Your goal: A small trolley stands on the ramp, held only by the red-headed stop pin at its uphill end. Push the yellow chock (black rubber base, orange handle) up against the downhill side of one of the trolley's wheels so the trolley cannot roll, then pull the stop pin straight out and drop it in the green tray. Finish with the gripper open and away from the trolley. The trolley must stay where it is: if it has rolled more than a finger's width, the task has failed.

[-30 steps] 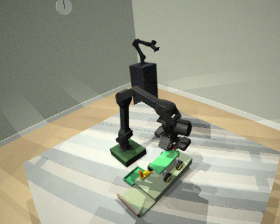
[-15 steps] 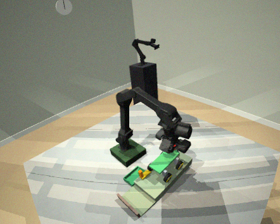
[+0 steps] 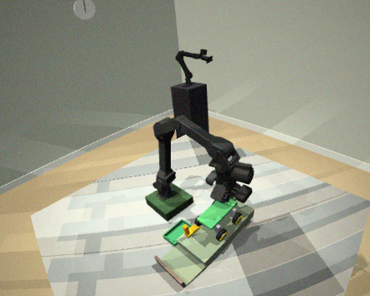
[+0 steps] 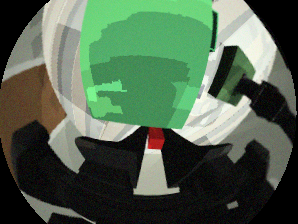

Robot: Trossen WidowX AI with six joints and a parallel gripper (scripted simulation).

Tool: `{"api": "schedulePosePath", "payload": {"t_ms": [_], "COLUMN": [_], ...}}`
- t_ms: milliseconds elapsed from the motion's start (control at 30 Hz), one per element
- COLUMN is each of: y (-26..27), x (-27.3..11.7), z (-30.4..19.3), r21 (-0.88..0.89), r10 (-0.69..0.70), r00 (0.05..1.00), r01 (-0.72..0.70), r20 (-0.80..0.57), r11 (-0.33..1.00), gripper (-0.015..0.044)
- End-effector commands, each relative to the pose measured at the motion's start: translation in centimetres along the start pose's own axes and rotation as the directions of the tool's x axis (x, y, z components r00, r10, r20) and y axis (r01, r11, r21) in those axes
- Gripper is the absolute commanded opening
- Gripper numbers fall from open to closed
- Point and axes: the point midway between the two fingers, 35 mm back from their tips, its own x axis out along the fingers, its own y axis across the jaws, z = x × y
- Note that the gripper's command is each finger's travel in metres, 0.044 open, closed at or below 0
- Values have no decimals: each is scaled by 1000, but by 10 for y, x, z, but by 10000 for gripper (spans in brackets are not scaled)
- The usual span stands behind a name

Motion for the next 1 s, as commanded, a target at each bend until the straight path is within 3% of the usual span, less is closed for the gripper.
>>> {"api": "schedulePosePath", "payload": {"t_ms": [0,967], "y": [1,-2], "x": [0,-22], "z": [0,-2], "r21": [-1,3], "r10": [3,0], "r00": [1000,1000], "r01": [-3,0], "r20": [0,-1], "r11": [1000,1000], "gripper": [5,0]}}
